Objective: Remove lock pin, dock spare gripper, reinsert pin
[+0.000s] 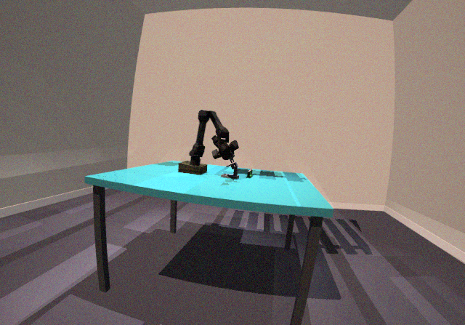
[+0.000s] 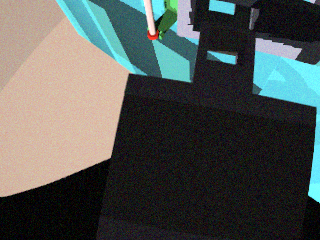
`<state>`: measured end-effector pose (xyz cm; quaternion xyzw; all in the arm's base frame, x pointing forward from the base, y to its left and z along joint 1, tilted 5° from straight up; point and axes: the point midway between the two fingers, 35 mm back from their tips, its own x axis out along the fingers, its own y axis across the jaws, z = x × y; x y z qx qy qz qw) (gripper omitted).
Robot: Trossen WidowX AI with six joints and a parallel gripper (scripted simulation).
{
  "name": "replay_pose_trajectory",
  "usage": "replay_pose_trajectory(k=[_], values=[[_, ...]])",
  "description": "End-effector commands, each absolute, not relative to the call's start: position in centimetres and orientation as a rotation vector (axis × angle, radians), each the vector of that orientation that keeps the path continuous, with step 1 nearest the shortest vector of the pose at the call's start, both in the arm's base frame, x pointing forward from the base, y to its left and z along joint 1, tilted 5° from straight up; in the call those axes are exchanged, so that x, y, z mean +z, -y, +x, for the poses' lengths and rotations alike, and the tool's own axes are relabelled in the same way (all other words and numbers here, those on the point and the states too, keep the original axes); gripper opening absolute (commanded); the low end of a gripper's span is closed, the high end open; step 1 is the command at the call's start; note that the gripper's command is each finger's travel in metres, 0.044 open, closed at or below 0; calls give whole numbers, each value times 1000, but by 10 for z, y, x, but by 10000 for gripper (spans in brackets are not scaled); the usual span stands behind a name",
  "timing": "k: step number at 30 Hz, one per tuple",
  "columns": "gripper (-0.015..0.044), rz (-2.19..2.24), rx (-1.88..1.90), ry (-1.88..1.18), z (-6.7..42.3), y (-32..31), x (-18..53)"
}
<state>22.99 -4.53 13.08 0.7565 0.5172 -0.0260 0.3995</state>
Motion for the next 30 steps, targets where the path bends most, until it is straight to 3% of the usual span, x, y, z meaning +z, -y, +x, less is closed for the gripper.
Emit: replay_pose_trajectory(k=[1, 30], values=[[0, 1929, -59, -1307, 234, 46, 127], [0, 1929, -61, -1308, 253, 51, 98]])
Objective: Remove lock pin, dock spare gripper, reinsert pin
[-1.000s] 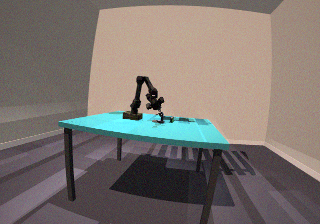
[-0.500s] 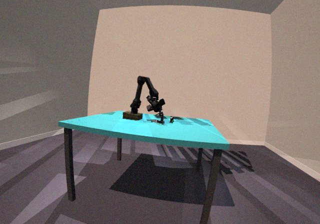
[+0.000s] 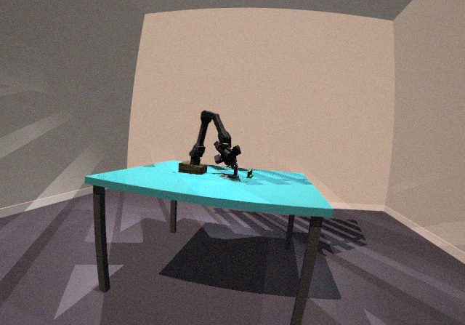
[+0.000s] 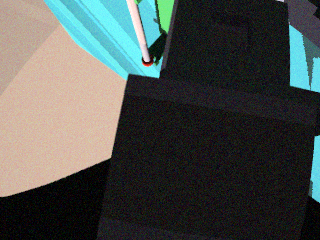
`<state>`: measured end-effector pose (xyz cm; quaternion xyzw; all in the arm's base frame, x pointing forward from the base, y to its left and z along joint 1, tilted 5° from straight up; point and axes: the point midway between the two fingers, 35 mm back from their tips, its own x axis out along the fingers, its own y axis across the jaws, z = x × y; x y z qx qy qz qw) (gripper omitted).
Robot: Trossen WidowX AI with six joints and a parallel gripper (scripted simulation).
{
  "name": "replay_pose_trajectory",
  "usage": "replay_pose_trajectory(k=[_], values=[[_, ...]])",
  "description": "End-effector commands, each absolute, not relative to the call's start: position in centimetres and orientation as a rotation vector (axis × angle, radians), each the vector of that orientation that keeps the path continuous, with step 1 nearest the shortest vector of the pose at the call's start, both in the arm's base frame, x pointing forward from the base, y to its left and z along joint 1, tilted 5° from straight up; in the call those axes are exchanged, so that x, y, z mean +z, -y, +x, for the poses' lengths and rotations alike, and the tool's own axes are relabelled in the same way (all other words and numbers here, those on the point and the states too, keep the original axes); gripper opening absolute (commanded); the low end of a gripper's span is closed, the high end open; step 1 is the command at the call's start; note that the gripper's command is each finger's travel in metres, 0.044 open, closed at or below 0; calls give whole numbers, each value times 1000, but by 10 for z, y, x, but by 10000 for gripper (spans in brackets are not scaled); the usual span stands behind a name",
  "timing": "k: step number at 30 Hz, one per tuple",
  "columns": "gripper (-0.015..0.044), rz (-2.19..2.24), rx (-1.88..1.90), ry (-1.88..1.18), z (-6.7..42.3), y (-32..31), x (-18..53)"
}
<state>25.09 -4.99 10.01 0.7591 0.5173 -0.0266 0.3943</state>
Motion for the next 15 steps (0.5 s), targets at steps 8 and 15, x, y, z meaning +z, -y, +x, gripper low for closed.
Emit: replay_pose_trajectory(k=[8, 15], values=[[0, 1926, -67, -1312, 251, 50, 100], [131, 1926, -67, -1312, 251, 50, 100]])
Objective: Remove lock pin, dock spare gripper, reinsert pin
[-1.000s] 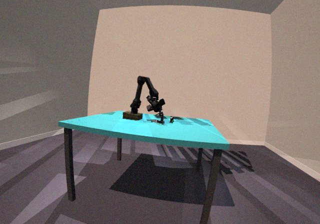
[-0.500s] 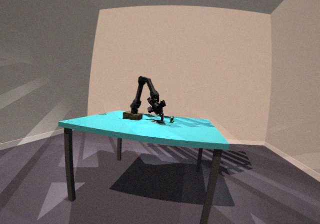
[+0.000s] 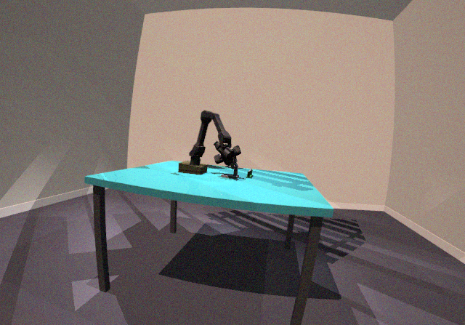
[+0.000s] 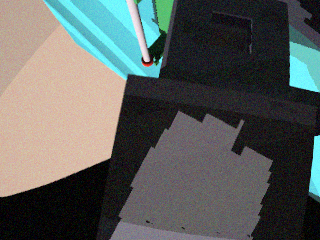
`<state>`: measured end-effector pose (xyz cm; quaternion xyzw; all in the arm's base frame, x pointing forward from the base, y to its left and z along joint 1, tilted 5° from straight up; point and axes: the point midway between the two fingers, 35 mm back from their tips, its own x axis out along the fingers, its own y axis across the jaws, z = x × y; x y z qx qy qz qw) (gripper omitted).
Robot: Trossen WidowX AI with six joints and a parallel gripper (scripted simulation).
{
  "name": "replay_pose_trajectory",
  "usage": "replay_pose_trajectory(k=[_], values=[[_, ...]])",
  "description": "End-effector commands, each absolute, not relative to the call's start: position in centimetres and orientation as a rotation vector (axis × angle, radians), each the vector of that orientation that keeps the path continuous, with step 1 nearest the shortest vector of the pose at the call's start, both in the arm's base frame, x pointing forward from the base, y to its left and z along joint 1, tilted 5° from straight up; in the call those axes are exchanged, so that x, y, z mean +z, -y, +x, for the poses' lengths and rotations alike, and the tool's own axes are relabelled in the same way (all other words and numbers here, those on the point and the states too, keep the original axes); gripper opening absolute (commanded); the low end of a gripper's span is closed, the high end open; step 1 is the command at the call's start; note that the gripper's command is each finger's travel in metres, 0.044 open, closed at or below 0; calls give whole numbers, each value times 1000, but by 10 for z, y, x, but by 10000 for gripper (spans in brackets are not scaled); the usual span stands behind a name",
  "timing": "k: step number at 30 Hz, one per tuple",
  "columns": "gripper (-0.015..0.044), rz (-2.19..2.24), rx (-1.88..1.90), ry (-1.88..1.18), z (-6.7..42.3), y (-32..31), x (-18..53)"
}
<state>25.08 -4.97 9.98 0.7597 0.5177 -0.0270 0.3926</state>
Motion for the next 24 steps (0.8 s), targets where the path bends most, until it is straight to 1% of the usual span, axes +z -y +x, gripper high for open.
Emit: replay_pose_trajectory(k=[1, 12, 24], values=[[157, 1926, -67, -1312, 251, 50, 100], [440, 1926, -67, -1312, 251, 50, 100], [440, 1947, -73, -1325, 237, 46, 118]])
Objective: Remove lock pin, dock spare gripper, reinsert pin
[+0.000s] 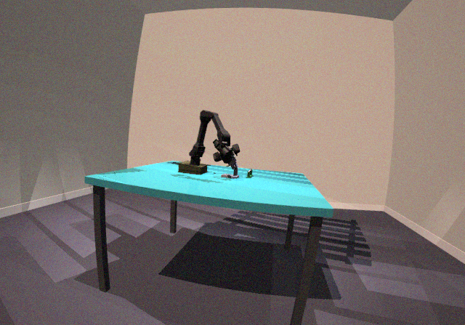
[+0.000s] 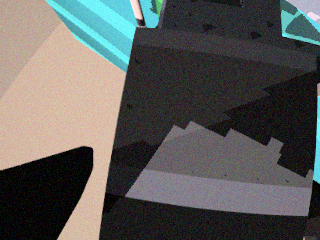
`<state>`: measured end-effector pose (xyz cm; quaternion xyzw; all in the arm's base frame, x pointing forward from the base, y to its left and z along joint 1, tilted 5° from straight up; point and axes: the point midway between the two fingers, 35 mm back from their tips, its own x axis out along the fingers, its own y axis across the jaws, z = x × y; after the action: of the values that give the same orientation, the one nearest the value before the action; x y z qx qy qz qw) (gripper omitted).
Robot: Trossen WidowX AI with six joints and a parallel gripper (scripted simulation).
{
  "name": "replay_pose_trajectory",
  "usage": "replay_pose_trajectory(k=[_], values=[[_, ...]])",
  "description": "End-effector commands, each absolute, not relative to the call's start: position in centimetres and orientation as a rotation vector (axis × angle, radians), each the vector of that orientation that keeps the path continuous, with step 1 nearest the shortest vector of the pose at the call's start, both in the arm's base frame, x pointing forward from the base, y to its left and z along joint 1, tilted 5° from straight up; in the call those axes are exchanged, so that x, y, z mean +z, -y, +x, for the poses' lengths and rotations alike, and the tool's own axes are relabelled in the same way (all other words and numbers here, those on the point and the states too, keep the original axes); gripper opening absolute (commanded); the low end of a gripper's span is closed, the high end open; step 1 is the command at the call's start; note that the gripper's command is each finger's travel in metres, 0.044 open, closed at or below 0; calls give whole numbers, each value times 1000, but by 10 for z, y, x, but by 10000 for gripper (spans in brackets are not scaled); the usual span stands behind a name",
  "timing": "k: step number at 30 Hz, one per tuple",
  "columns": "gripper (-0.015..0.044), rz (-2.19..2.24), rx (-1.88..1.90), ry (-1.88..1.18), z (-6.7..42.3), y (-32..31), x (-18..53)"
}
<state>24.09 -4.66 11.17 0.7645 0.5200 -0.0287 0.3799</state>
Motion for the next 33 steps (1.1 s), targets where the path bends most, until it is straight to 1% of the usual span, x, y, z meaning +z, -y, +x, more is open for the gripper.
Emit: replay_pose_trajectory(k=[1, 21, 33], values=[[440, 1949, -73, -1327, 236, 45, 120], [440, 2004, -84, -1356, 209, 38, 155], [440, 2012, -125, -1319, 203, 34, 170]])
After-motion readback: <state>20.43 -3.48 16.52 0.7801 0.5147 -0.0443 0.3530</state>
